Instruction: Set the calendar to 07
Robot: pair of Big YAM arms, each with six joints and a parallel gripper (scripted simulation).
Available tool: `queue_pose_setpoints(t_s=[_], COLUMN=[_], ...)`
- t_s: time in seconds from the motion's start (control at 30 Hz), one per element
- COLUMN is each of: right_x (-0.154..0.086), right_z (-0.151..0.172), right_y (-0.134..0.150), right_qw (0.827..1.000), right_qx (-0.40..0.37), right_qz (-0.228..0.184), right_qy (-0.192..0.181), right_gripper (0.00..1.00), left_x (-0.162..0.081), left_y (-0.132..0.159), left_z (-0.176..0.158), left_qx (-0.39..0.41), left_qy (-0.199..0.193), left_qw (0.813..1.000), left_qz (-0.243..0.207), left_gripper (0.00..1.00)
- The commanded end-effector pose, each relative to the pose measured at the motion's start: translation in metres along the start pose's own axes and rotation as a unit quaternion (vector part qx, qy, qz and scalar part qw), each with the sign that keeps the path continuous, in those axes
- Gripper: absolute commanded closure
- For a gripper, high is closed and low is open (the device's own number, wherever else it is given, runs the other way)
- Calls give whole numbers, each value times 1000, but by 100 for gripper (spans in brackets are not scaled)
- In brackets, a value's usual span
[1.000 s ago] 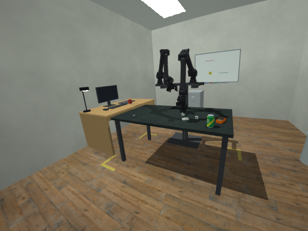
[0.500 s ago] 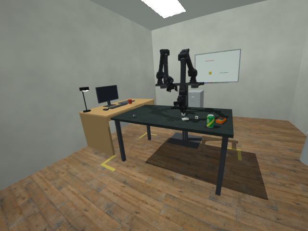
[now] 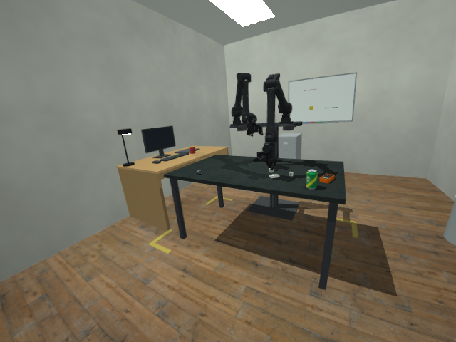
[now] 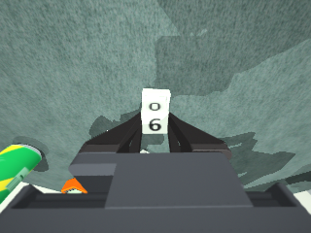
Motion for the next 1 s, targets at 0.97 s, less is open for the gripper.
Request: queue_pose_setpoints(t_s=[0.97], right_x=[-1], right_z=[-1], right_y=[3], right_qw=[1000], right_qx=[2], right_qz=[4], right_qy=[0], right_gripper=[0], left_x=[27], left_y=[13], left_z=[-7], left_qx=[34], left_qy=[8], left_qw=[999], left_qz=[4], left_gripper=[76])
Point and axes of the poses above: on each arm, the point where the finger pads meet when closed, its own x axis out along the fingers, its own z axis across the jaws, y = z × x, the point moved 8 cm from there along -x, back along the fingers, and after that the axes turned 1 degree about -x, right-handed, at the moved point
